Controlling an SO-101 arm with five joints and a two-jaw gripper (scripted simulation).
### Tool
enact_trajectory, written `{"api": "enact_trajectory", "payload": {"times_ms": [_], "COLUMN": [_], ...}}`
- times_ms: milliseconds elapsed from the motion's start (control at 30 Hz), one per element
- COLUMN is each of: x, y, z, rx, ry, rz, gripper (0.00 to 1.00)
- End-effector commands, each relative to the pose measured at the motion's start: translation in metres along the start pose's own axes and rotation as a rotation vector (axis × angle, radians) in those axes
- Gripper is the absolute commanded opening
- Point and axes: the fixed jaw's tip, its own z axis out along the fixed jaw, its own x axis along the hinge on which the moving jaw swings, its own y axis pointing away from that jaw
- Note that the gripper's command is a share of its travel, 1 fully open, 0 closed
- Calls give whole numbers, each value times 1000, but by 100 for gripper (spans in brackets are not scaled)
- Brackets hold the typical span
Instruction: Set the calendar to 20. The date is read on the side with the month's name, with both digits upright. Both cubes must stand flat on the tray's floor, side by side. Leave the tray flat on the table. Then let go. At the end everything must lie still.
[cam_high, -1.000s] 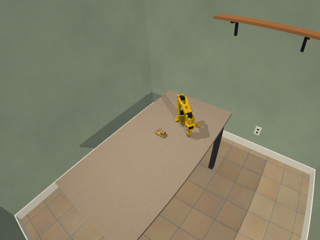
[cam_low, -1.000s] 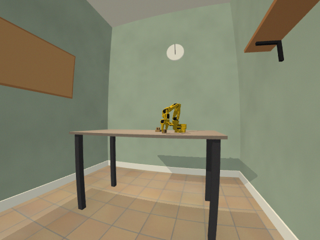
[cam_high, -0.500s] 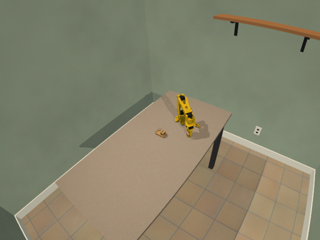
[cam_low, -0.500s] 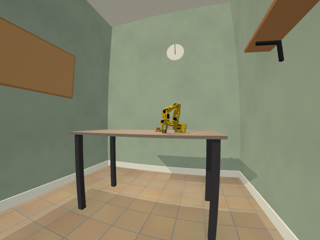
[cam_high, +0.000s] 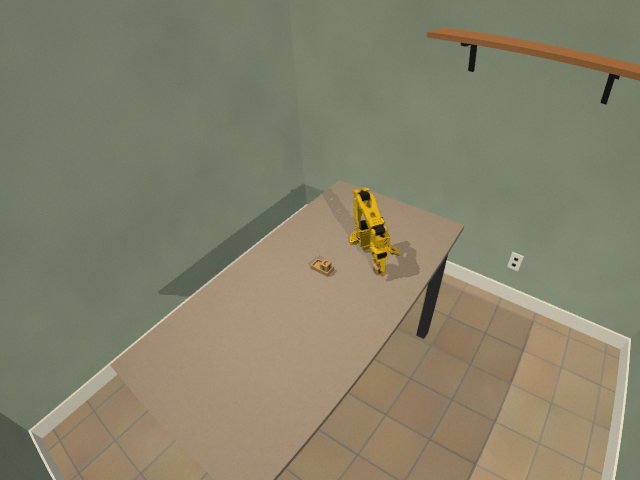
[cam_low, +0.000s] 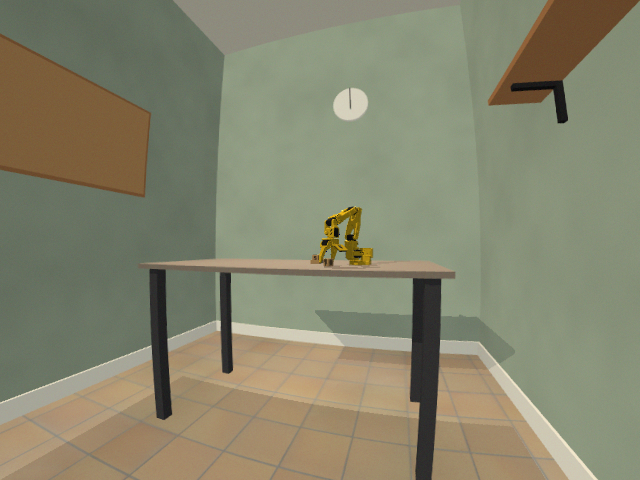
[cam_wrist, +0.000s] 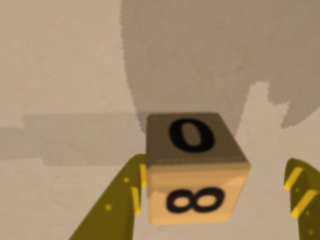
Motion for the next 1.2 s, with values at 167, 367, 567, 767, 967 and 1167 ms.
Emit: {"api": "enact_trajectory", "payload": {"times_ms": [167, 367, 567, 767, 967, 1167], "x": [-2, -2, -2, -2, -2, -2], "y": [-3, -5, -6, -4, -2, -2], "z": [-2, -13, -30, -48, -60, -61], "rx": [16, 16, 16, 16, 16, 16], "ry": [-2, -2, -2, -2, -2, -2], "rz": [-1, -1, -1, -1, -1, -1], "gripper": [36, 36, 36, 36, 36, 36]}}
